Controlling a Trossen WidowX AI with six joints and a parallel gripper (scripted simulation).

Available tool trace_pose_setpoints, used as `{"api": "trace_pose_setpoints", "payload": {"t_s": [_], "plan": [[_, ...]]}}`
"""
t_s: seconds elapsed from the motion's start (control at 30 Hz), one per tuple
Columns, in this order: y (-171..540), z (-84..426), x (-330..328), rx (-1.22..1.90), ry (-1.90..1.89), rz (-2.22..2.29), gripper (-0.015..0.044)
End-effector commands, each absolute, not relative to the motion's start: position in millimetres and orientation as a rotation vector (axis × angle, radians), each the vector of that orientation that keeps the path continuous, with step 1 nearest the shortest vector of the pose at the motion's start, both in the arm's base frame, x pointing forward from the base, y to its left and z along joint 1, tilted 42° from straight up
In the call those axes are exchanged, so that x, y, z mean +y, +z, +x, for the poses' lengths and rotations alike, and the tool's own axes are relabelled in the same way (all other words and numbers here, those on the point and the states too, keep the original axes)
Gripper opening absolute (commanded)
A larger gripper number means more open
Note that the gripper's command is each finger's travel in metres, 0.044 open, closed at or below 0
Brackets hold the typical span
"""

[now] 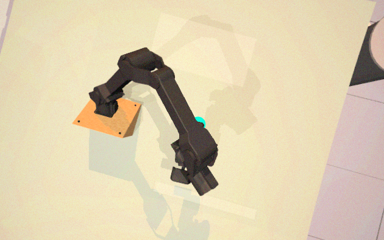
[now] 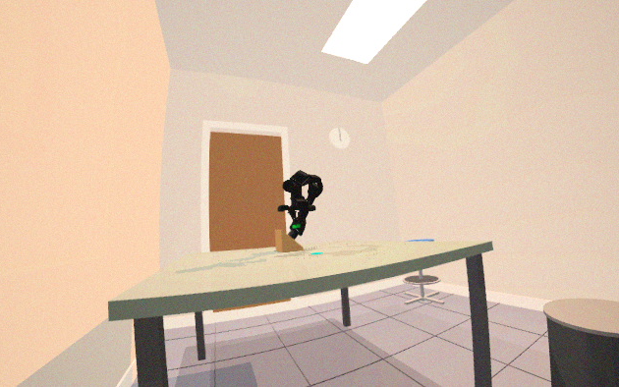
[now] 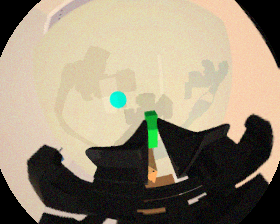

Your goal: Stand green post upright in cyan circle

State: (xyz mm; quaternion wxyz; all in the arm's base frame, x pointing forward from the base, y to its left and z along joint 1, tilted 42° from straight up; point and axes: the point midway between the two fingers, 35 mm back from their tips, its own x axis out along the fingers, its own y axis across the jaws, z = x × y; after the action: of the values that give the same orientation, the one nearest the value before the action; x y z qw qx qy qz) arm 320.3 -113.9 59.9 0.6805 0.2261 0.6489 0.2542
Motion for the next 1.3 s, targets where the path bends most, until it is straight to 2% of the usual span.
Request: {"api": "trace_pose_setpoints", "payload": {"t_s": [0.0, 0.73, 1.27], "plan": [[70, 325, -103, 1.478, 0.524, 0.571, 0.0023], [116, 335, -51, 1.585, 0.281, 0.860, 0.0023], [108, 335, -49, 1.564, 0.240, 0.809, 0.0023]]}}
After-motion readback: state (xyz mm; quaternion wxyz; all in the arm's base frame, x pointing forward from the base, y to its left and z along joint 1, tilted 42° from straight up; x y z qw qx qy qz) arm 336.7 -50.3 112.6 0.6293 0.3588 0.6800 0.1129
